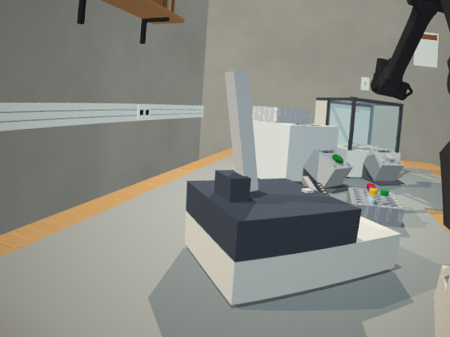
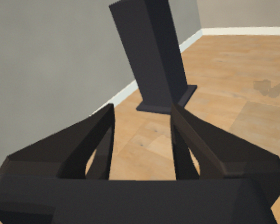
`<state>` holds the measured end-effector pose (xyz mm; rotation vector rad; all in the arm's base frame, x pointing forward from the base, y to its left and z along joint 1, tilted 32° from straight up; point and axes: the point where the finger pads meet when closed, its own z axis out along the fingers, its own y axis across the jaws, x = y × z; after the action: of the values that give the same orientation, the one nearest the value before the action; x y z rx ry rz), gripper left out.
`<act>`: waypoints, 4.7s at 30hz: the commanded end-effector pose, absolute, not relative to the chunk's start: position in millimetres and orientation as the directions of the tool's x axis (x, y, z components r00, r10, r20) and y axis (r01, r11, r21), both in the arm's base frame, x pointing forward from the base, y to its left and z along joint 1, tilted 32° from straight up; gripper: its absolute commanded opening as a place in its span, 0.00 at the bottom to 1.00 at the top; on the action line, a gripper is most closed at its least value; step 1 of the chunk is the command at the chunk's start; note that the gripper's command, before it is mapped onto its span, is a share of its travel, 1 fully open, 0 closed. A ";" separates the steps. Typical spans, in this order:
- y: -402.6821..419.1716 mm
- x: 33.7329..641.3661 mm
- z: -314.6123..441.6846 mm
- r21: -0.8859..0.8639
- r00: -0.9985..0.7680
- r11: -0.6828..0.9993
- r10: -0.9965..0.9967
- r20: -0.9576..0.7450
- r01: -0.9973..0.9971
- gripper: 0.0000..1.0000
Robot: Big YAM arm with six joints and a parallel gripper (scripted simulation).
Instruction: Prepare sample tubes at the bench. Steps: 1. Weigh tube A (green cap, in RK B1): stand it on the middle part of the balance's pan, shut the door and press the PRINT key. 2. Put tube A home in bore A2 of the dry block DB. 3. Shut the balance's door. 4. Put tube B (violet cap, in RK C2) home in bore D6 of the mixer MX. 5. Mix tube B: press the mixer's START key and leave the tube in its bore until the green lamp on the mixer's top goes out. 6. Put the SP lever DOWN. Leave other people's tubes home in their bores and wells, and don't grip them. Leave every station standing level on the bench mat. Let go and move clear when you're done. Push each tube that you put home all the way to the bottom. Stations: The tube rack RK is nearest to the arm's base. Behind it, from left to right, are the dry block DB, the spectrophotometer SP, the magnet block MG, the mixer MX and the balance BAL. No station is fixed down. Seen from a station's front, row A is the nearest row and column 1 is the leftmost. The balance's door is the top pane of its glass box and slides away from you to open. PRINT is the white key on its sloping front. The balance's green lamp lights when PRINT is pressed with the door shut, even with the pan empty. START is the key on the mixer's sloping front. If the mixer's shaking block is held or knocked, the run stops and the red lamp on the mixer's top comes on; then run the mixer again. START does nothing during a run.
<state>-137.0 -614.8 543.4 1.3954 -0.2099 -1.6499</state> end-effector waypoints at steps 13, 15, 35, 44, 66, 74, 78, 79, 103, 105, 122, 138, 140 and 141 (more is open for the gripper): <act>-626.7 -91.1 554.2 0.633 0.140 -0.508 -0.705 -0.695 0.584 0.36; -629.8 -84.5 548.4 0.632 0.141 -0.510 -0.703 -0.697 0.584 0.36; -635.6 49.9 495.7 0.490 0.285 -0.406 -0.468 -0.836 0.771 0.36; -621.1 105.5 497.3 0.466 0.321 -0.325 -0.411 -0.853 0.823 0.36; -583.4 240.1 452.4 0.350 0.334 -0.093 -0.159 -0.929 0.932 0.36; -572.0 296.1 406.6 0.305 0.296 -0.085 -0.101 -0.950 0.949 0.36; -552.7 307.4 419.4 0.304 0.303 -0.014 -0.061 -0.951 0.952 0.36; -552.7 307.4 419.4 0.304 0.303 -0.014 -0.061 -0.951 0.952 0.36; -472.2 427.3 308.9 0.192 0.159 0.195 0.175 -0.972 0.962 0.36; -459.5 435.1 295.4 0.158 0.101 0.241 0.233 -0.967 0.958 0.36; -376.4 486.6 233.1 0.108 -0.039 0.395 0.346 -0.938 0.912 0.36; -291.9 508.2 169.1 0.060 -0.216 0.536 0.438 -0.873 0.842 0.36; -276.2 505.8 153.6 0.033 -0.294 0.574 0.467 -0.834 0.818 0.36; -269.4 505.7 156.2 0.035 -0.309 0.591 0.470 -0.827 0.806 0.36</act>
<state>500.6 -290.1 164.5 1.0372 1.9046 -0.5289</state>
